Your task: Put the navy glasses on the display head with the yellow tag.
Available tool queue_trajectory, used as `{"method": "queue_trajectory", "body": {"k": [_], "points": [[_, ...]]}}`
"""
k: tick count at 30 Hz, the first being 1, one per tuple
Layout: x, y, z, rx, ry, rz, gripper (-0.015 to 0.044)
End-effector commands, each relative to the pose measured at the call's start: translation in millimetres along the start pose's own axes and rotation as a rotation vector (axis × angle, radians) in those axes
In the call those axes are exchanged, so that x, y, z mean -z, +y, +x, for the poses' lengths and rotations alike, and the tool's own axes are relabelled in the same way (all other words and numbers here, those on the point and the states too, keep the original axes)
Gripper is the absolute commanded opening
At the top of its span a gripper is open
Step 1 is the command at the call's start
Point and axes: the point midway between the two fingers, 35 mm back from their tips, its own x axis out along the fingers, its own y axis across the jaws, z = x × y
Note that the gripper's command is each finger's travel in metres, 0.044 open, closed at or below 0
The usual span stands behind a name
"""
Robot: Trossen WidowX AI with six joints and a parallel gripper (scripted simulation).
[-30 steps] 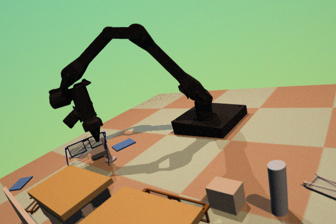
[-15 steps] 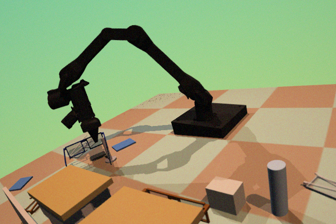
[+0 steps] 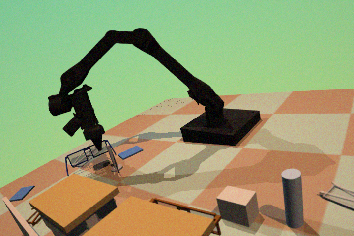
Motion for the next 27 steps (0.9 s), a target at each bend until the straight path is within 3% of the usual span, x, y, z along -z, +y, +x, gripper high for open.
{"method": "queue_trajectory", "body": {"k": [1,27], "points": [[-3.6,-0.4,-2.1,0.000,-0.008,0.003,0.0000],[1.5,-0.5,-1.9,0.000,-0.008,0.003,0.0000]]}}
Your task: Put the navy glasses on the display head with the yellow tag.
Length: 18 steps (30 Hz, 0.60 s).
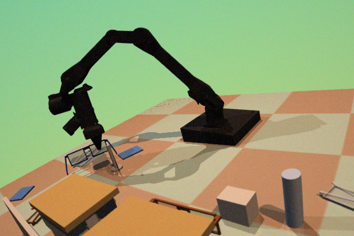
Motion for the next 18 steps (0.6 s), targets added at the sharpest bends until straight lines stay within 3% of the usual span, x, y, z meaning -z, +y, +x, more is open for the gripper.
{"method": "queue_trajectory", "body": {"k": [1,8,18], "points": [[1.9,0.5,0.1,-0.003,-0.002,0.001,0.0000],[3.8,0.3,-6.1,-0.003,-0.001,0.001,0.0000],[9.6,0.3,-58.8,-0.003,-0.001,0.001,0.0000]]}}
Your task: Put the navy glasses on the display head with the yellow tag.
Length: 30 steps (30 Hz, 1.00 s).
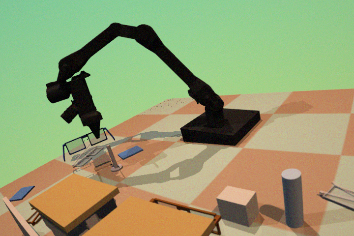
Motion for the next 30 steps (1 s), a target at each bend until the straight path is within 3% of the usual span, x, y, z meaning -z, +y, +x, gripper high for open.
{"method": "queue_trajectory", "body": {"k": [1,7,30], "points": [[1.2,0.3,-20.0,0.003,-0.012,-0.005,0.0000],[0.4,12.5,-21.3,0.003,-0.013,-0.021,0.0000],[32.5,169.2,-30.7,-0.003,-0.015,-0.255,0.0000]]}}
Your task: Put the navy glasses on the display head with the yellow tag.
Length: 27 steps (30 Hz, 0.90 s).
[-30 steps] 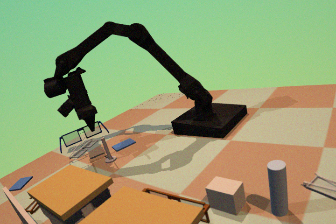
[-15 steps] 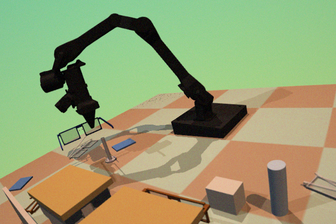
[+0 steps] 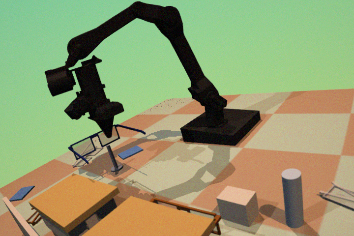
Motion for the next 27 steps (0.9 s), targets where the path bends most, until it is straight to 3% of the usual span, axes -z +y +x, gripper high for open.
{"method": "queue_trajectory", "body": {"k": [1,27], "points": [[6.0,27.0,-0.7,-0.005,-0.003,-0.037,0.0000],[83.2,157.9,8.9,-0.025,0.001,-0.298,0.0000]]}}
